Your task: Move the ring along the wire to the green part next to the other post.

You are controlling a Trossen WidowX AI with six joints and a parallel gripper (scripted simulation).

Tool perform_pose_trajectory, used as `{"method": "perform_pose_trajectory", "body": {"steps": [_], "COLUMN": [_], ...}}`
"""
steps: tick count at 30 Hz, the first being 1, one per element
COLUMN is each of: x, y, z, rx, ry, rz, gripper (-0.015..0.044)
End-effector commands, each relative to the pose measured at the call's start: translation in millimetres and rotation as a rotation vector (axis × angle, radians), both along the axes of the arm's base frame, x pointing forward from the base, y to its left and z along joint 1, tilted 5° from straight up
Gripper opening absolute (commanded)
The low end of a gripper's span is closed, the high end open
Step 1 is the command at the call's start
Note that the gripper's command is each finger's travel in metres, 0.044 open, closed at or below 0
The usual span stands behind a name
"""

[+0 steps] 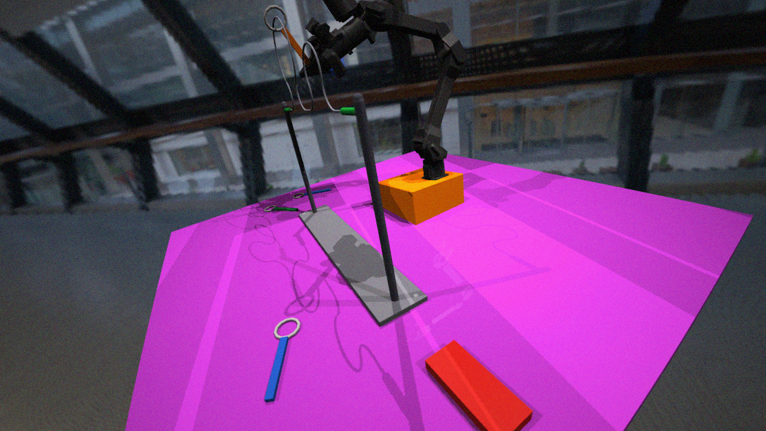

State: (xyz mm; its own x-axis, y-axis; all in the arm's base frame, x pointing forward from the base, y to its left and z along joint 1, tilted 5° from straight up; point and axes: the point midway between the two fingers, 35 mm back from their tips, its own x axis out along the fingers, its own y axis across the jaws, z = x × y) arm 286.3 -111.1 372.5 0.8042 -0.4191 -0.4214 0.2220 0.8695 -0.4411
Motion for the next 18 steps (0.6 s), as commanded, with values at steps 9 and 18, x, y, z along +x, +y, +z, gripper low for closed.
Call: {"method": "perform_pose_trajectory", "body": {"steps": [9, 18], "x": [-2.6, -3.0], "y": [-3.9, -7.2], "z": [4.4, 6.6], "rx": [-0.150, -0.262], "ry": [0.012, 0.027], "rz": [0.003, 0.005], "gripper": [-0.0150, -0.0150]}}
